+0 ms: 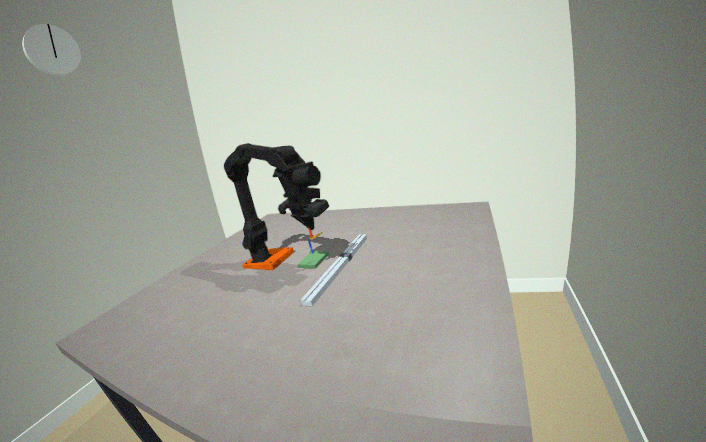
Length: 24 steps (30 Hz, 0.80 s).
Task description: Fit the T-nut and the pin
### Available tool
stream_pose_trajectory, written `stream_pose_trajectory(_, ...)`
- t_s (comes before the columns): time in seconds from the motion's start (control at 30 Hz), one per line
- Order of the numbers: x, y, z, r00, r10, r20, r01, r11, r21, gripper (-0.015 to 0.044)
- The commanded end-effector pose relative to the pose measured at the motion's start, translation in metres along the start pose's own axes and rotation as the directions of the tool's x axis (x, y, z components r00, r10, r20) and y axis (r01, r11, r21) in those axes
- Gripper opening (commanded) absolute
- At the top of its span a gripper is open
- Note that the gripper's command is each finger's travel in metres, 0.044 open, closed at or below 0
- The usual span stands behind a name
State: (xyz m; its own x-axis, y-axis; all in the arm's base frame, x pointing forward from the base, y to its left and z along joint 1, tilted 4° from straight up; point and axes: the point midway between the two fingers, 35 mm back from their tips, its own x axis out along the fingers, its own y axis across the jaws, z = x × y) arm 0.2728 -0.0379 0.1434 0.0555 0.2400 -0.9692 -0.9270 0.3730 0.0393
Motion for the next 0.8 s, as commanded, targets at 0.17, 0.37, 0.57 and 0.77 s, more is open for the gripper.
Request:
stream_pose_trajectory(0.17,-0.002,-0.015,-0.006,1.0,0.01,-0.007,-0.01,0.999,-0.039,-0.015)
stream_pose_trajectory(0.37,-0.002,-0.024,-0.01,1.0,0.016,-0.009,-0.017,0.998,-0.053,-0.015)
stream_pose_trajectory(0.57,-0.003,-0.033,-0.015,1.0,0.023,-0.011,-0.024,0.997,-0.075,-0.015)
stream_pose_trajectory(0.77,-0.003,-0.041,-0.019,0.999,0.03,-0.012,-0.031,0.994,-0.106,-0.015)
